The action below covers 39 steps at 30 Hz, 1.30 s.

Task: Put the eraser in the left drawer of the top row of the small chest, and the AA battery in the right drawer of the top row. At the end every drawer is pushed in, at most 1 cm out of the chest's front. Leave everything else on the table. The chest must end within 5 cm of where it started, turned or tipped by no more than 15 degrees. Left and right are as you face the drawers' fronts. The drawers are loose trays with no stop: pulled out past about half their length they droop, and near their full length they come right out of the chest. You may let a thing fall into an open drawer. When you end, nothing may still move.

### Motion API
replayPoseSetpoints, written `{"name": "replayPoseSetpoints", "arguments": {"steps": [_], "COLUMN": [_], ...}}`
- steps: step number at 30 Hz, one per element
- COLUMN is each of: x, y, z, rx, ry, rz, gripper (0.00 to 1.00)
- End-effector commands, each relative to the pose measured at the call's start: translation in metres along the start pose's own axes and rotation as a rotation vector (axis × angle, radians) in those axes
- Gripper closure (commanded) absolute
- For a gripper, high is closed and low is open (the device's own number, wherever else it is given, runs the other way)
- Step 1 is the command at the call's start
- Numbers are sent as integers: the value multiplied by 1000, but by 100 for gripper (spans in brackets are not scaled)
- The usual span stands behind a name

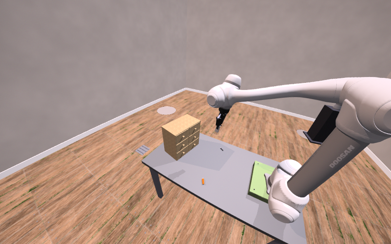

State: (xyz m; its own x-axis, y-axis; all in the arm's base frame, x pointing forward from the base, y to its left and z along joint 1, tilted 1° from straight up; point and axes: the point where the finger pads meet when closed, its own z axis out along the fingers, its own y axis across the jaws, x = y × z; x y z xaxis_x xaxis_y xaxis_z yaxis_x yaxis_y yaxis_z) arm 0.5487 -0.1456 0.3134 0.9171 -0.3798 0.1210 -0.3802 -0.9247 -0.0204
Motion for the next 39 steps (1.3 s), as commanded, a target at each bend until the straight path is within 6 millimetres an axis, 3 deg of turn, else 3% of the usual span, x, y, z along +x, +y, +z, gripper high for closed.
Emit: {"name": "replayPoseSetpoints", "arguments": {"steps": [1,14,29,39], "x": [3,20,49,56], "y": [0,0,0,2], "z": [4,25,61,70], "rx": [0,0,-1,-5], "ry": [43,267,667,761], "rz": [0,0,1,2], "gripper": [100,100,100,100]}}
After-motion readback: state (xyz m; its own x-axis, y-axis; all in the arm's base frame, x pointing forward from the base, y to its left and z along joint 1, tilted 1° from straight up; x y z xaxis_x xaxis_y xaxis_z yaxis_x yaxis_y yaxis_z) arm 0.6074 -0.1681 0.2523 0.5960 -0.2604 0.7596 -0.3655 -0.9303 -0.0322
